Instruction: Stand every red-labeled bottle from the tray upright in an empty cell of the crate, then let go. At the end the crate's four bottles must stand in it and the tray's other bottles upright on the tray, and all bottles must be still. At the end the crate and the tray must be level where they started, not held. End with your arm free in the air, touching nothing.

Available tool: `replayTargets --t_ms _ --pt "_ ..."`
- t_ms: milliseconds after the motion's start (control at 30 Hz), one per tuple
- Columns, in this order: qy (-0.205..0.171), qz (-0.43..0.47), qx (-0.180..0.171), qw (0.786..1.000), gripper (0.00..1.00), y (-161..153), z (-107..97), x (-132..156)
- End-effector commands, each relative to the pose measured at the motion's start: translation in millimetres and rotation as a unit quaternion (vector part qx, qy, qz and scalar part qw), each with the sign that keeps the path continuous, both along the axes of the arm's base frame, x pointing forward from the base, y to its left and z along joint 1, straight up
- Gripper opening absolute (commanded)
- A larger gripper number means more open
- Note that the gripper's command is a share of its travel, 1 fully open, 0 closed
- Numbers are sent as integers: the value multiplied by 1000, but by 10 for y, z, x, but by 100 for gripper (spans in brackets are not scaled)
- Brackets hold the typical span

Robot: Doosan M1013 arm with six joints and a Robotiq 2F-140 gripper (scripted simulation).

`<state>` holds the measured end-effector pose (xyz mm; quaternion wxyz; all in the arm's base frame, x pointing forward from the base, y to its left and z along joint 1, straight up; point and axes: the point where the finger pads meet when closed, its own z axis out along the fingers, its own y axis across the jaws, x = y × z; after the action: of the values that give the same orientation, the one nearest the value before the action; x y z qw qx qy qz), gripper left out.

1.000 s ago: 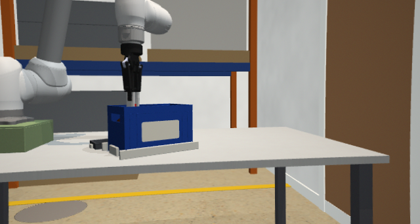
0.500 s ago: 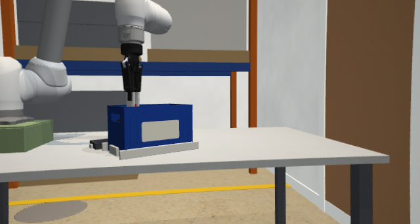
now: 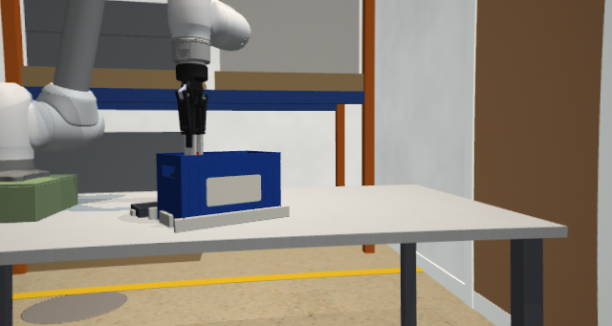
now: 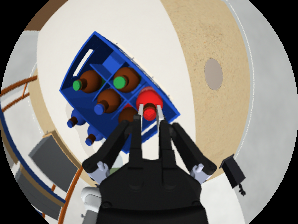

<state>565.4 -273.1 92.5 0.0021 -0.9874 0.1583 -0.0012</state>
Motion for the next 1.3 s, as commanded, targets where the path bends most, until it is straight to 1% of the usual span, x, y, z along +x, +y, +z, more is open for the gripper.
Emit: replayTargets --t_ms 0,1267 --pt "0 0 0 1000 0 0 -5 0" --pt "0 0 0 1000 0 1 -144 0"
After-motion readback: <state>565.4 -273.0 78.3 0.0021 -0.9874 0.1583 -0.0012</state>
